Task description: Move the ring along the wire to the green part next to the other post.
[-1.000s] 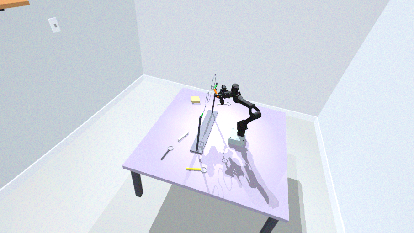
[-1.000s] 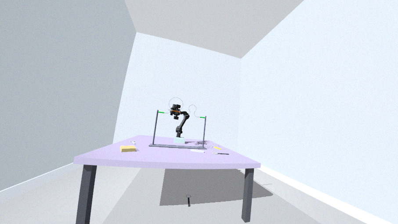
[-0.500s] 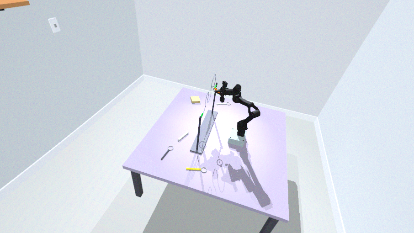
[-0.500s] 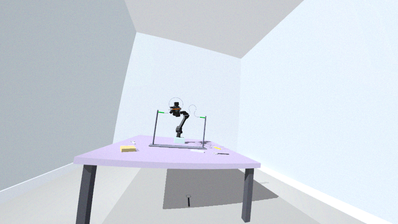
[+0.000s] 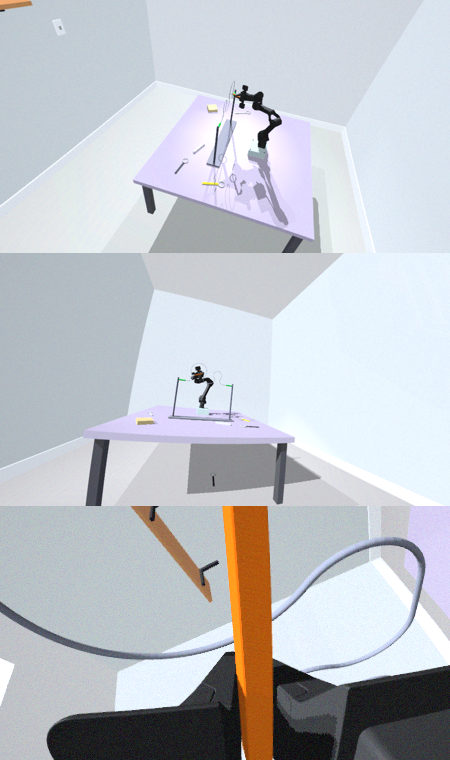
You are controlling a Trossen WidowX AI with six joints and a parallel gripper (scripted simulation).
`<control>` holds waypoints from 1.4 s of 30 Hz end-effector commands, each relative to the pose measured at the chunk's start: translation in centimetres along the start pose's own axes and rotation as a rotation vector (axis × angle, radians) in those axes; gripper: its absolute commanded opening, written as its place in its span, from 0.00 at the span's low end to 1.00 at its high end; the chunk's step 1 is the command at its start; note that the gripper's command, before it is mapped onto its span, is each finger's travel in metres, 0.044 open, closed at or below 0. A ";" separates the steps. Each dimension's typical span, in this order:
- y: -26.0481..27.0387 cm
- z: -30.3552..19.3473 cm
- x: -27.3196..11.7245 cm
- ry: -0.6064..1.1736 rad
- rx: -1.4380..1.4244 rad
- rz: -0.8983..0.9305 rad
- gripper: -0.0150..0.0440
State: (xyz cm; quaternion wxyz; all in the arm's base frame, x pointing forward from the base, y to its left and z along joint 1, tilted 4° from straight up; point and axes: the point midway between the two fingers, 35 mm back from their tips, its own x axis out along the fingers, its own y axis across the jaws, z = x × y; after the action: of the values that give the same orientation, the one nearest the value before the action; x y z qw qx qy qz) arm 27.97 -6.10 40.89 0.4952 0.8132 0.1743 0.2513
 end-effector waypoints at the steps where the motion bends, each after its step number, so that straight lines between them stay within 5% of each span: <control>1: 1.0 -0.1 0.0 0.003 0.027 0.023 0.00; 42: 2.7 0.1 -0.2 -0.001 -0.099 -0.077 0.00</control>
State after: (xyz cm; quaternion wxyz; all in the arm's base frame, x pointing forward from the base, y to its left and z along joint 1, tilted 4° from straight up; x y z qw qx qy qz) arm 28.02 -7.66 43.01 0.5253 0.7939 0.1898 0.2404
